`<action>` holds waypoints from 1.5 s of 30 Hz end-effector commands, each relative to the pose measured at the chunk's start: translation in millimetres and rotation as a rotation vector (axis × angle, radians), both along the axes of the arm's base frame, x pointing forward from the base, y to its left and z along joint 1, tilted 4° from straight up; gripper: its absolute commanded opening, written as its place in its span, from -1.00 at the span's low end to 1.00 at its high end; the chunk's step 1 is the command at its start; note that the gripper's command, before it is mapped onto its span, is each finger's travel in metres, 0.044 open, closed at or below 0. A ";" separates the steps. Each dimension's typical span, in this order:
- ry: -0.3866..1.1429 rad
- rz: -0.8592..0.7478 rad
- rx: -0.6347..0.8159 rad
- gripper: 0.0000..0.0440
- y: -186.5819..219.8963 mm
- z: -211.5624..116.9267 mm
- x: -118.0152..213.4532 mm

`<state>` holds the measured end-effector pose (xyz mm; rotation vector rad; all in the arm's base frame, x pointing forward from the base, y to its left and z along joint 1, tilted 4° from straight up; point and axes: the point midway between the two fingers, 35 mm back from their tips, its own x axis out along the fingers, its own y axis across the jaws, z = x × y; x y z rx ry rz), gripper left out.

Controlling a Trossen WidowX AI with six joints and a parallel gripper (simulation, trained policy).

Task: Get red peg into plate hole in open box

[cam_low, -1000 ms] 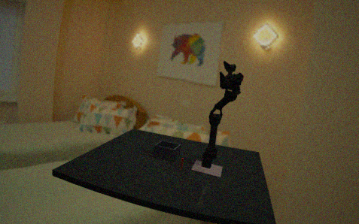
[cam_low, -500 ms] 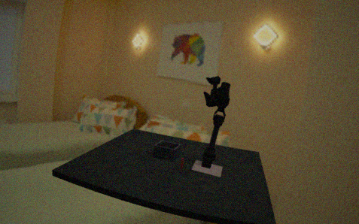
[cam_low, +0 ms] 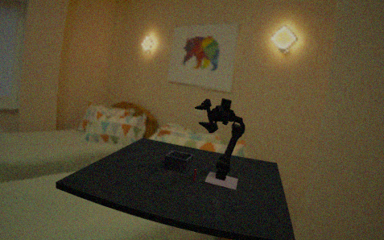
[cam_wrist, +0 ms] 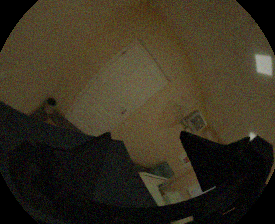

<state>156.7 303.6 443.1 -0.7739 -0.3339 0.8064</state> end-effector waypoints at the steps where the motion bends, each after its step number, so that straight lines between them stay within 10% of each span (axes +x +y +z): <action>1: 0.106 -0.020 -0.002 1.00 -5.3 -24.9 9.7; 45: 1.348 -0.863 0.330 1.00 -126.0 -259.5 40.5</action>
